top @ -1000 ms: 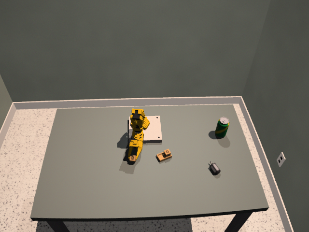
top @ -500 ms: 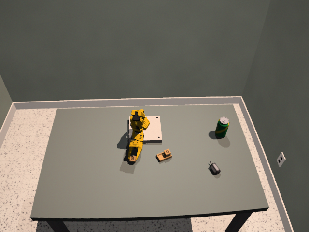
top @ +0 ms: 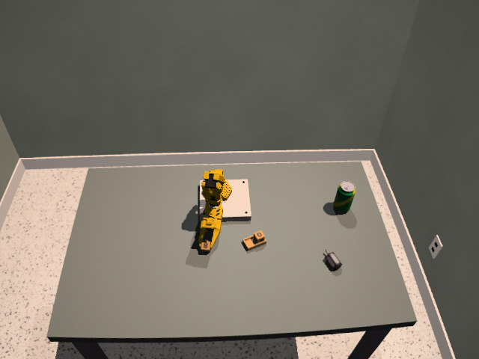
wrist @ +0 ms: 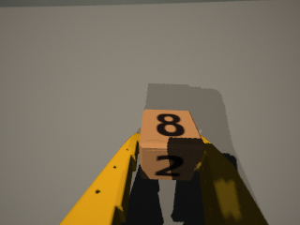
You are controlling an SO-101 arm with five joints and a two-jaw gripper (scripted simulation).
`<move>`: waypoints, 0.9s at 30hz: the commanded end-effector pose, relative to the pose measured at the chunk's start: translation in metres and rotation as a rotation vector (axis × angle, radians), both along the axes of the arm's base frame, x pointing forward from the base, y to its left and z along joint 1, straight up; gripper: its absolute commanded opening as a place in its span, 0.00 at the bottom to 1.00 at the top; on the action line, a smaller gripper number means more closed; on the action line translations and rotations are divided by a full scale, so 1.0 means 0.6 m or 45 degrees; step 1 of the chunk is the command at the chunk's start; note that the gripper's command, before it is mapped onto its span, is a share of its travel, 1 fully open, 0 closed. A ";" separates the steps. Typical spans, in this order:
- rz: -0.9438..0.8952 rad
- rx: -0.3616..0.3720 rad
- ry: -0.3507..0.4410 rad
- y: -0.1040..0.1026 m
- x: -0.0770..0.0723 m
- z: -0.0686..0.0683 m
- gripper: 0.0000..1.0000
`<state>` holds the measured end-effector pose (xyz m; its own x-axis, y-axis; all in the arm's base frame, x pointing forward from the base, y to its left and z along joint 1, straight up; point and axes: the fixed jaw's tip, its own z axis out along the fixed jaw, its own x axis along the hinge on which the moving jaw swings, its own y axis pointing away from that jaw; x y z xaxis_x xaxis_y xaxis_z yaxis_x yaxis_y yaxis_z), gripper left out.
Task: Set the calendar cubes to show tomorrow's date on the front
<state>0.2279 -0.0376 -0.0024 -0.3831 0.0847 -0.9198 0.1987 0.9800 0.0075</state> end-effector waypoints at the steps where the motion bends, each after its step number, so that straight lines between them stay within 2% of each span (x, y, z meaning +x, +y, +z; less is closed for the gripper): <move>1: -0.009 -0.009 -0.011 -0.004 0.001 0.001 0.10; 6: -0.009 -0.009 -0.011 -0.004 0.001 0.001 0.17; 16: -0.009 -0.009 -0.011 -0.004 0.001 0.001 0.18; 27: -0.009 -0.009 -0.011 -0.004 0.001 0.001 0.26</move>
